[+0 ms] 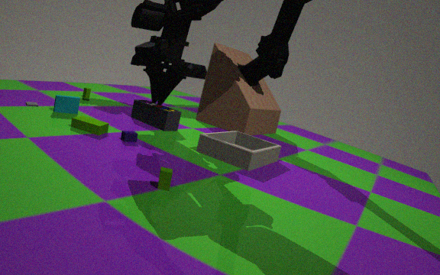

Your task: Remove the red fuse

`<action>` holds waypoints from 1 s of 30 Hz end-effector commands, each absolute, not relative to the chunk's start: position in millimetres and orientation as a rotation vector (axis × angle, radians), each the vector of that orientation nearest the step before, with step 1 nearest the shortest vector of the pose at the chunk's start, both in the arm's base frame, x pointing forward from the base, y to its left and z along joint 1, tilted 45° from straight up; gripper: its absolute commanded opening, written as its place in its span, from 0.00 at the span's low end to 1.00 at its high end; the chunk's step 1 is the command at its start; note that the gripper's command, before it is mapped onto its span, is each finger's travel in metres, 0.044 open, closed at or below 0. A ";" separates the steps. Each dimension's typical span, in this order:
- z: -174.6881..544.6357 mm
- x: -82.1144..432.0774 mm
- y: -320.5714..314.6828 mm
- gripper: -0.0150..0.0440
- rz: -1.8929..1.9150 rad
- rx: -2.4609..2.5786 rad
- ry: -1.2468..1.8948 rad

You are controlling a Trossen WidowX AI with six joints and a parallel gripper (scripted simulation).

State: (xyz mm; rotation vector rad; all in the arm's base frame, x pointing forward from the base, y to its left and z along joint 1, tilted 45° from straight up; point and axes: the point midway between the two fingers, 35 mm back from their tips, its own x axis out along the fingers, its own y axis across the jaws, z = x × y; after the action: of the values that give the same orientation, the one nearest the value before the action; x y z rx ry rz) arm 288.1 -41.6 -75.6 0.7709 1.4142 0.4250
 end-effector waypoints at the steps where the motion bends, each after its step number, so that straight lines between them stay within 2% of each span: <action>1: -76.4 288.7 -40.2 0.37 0.426 0.777 1.411; 14: -82.4 289.8 -34.2 0.37 0.427 0.777 1.411; 24: -81.8 289.2 -35.4 0.26 0.426 0.771 1.414; 30: -81.3 289.2 -35.9 0.25 0.426 0.771 1.414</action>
State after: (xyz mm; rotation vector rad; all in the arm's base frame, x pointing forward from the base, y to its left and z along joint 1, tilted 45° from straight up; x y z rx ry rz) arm 289.2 -35.4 -81.9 0.7715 1.4143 0.4252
